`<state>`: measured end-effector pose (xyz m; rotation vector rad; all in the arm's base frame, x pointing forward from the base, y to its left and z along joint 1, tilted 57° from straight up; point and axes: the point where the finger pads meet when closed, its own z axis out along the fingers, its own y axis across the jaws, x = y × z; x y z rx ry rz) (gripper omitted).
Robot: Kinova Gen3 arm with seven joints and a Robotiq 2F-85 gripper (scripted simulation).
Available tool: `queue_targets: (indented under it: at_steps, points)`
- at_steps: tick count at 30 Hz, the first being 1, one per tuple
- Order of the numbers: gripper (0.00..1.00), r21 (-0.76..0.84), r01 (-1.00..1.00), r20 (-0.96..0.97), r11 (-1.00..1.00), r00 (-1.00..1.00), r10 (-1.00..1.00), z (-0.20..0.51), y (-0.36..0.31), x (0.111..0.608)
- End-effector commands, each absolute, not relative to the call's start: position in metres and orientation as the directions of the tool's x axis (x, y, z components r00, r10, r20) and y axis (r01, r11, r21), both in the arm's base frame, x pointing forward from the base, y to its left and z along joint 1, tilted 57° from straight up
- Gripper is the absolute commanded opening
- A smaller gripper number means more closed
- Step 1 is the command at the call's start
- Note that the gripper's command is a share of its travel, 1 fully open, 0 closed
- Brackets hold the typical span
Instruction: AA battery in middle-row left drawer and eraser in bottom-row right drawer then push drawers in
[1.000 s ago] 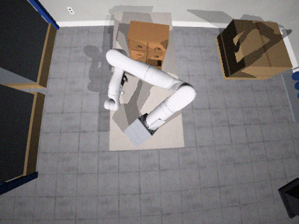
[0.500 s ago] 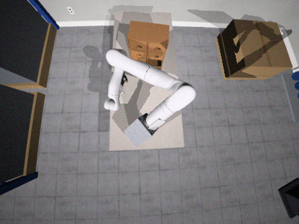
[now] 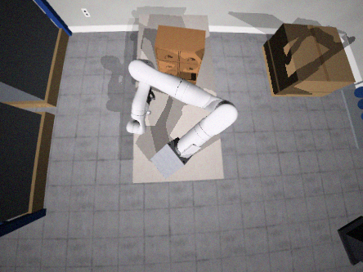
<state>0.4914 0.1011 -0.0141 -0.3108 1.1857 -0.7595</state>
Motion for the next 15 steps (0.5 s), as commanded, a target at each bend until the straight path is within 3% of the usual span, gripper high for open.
queue_targets:
  at_steps: [1,15]
  points:
    - [0.19,-0.59,0.367,-0.717,0.719,0.17,-0.676,-0.0133,0.1018,0.4914]
    - [0.19,-0.59,0.367,-0.717,0.719,0.17,-0.676,-0.0091,0.0989,0.492]
